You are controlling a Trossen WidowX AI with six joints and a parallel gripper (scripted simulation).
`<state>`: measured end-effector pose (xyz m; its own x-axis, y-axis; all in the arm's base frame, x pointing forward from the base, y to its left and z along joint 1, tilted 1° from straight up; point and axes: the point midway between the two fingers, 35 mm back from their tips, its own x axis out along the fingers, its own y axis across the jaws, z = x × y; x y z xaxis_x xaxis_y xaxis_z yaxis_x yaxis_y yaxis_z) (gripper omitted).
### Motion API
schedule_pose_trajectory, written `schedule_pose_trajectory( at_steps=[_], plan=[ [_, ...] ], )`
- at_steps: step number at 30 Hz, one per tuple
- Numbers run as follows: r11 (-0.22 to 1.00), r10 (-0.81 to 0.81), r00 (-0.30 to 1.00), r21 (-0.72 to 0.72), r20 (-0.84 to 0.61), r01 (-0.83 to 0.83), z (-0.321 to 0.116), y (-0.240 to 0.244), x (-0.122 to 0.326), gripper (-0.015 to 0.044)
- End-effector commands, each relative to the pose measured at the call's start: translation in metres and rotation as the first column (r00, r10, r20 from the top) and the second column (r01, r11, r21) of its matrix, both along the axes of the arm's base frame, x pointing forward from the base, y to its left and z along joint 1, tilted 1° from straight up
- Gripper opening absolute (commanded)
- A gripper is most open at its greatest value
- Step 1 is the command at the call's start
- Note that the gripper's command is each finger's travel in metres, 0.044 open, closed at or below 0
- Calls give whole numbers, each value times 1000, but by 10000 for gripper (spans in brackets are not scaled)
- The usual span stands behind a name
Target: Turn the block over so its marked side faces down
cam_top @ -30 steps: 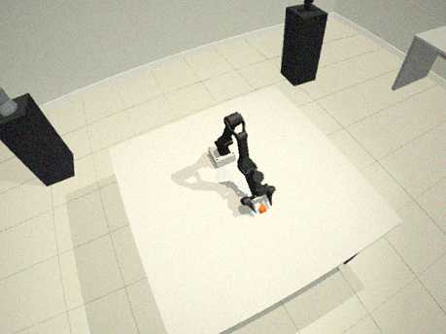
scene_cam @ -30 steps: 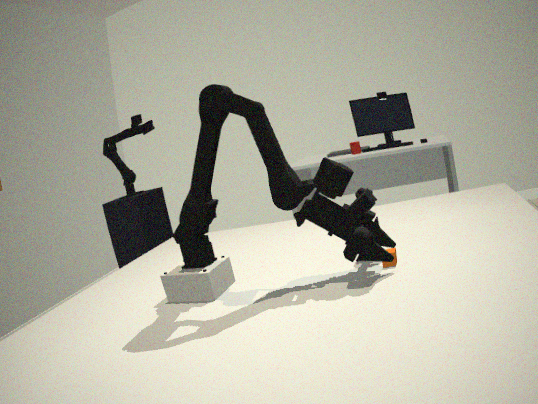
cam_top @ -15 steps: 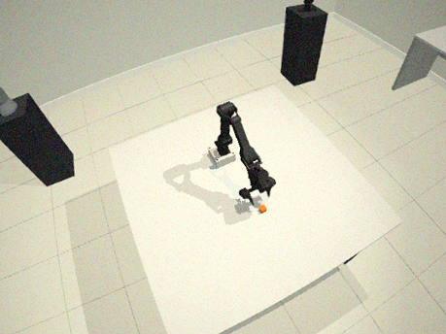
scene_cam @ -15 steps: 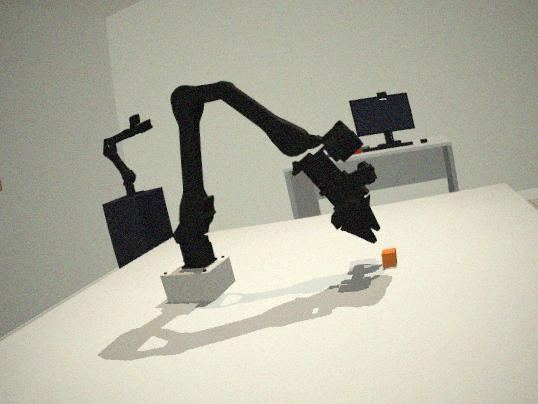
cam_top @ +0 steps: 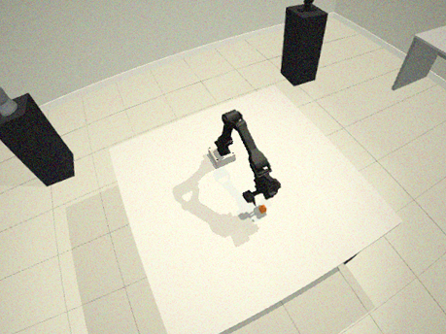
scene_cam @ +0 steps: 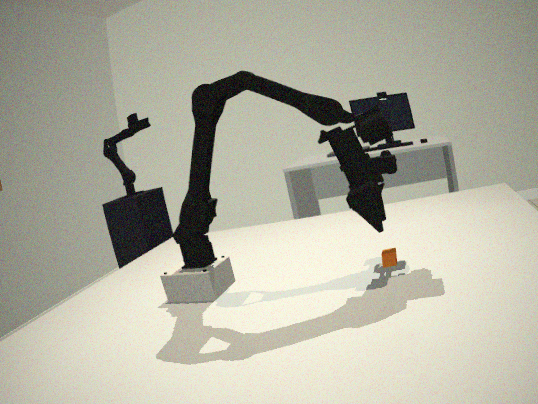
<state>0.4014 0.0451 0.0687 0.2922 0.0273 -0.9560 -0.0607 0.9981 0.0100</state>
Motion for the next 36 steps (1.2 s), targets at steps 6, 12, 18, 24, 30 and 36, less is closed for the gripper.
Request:
schedule_pose_trajectory(
  at_steps=[6,12,18,24,30,36],
  plan=[
    [1000,4,972,-9,-235,-6,12,0,13,440],
    [1000,3,968,-10,-253,-6,2,0,14,440],
    [1000,3,968,-10,-253,-6,-22,1,15,440],
    [1000,3,968,-10,-253,-6,-38,1,15,440],
    [1000,3,968,-10,-253,-6,-48,1,16,440],
    [1000,3,968,-10,-253,-6,-57,1,16,440]
  ],
)
